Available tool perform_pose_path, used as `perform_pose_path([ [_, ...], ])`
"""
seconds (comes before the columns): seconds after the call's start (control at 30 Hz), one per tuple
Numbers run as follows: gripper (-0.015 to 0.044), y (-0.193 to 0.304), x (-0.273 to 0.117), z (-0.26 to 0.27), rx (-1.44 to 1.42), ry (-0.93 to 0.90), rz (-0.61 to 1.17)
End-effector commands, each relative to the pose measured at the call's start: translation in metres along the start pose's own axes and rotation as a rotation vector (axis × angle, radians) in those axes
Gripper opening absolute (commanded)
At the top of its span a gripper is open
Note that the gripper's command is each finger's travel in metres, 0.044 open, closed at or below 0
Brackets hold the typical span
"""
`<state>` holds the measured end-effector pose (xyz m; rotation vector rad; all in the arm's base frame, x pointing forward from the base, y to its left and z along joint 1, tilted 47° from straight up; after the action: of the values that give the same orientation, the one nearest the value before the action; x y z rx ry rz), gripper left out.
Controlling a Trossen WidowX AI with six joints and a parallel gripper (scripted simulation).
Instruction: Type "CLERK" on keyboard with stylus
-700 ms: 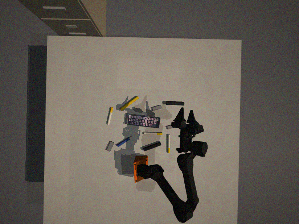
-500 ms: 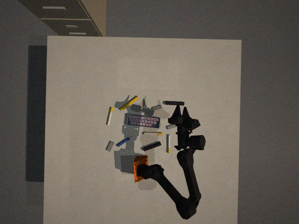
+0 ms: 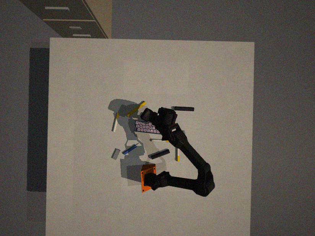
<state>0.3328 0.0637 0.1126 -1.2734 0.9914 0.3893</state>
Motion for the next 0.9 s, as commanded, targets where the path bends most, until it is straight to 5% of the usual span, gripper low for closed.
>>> perform_pose_path([
  [0.0, 0.0, 0.035, 0.028, 0.006, -0.094, 0.185, 0.116],
  [0.3, 0.0, 0.108, 0.073, 0.008, -0.401, 0.587, 0.244],
  [0.7, 0.0, 0.108, 0.072, 0.006, -0.408, 0.595, 0.245],
  [0.87, 0.0, 0.073, 0.048, -0.034, -0.409, 0.597, 0.245],
])
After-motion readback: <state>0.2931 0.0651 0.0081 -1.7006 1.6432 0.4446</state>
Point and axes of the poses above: the point midway between the two fingers, 35 mm back from their tips, its own x axis out along the fingers, its own z axis across the jaws, y = z × x, the point moved 5 cm from there along -x, back along the fingers, and after that the axes turned 10 degrees about x, right-handed, at the moved point
